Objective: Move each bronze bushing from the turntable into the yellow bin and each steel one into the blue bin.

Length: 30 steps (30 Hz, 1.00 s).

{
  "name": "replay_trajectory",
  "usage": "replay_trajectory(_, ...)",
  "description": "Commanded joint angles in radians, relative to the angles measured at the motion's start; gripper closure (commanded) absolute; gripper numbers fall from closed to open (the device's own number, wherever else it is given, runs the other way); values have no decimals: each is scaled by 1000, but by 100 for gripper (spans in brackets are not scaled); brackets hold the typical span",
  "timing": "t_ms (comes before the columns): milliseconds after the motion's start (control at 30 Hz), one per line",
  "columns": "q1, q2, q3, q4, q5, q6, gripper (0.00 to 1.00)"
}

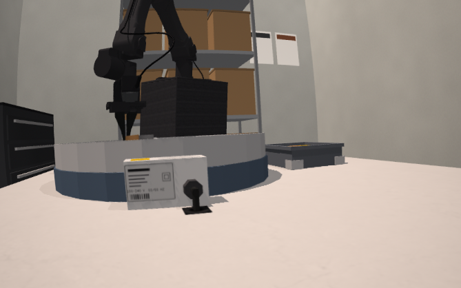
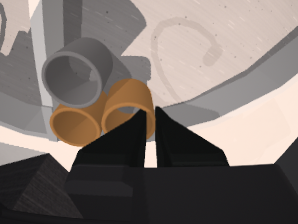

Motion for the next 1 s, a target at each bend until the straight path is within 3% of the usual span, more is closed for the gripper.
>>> replay_trajectory(0,2,-3,-7,-22,-15,4,100)
replay_trajectory(433,2,-9,-8,-23,-15,4,100)
replay_trajectory(967,-21,-171,-42,-139,-16,-17,100)
